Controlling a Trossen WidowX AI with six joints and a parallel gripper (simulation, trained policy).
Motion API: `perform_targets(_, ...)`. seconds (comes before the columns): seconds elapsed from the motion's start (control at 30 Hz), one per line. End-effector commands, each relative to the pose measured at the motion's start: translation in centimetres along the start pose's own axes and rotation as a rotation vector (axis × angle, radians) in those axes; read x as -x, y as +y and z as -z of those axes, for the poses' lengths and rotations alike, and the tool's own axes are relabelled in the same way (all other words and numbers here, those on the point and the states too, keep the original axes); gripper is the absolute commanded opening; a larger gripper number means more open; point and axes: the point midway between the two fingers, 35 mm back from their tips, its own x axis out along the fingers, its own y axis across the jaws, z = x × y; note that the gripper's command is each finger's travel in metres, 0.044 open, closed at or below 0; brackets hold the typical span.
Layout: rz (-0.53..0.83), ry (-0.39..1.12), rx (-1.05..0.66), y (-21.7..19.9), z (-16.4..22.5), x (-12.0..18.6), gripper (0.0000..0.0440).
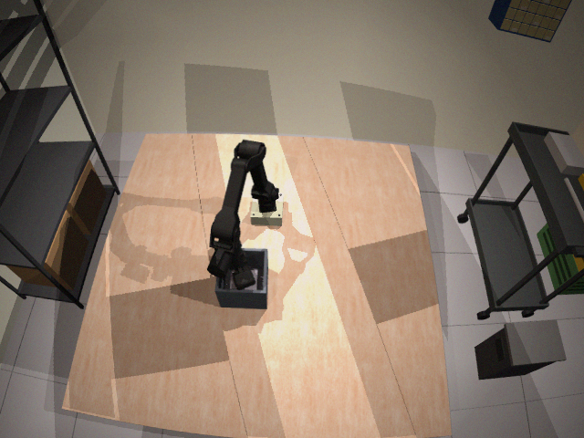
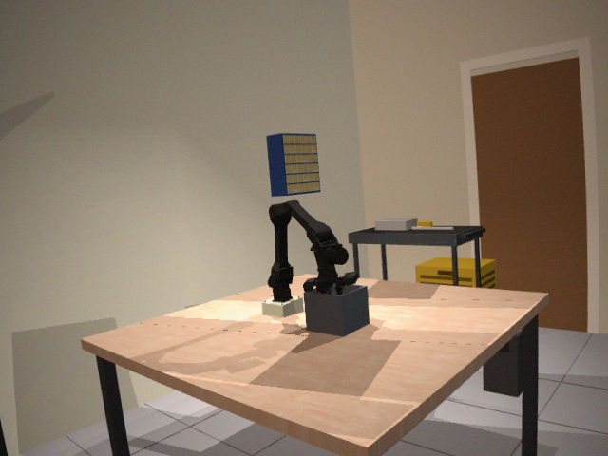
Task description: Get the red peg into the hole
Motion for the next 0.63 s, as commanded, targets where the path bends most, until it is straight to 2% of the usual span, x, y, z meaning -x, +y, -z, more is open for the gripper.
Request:
perform_targets(0.0,-0.022,0.016,0.002,0.5,-0.3,0.6,0.0139)
perform_targets(0.07,-0.039,0.025,-0.001,0.7,-0.4,1.0,0.0159)
perform_targets(0.6,-0.207,0.084,-0.001,2.9,-1.4,6.1,0.0213)
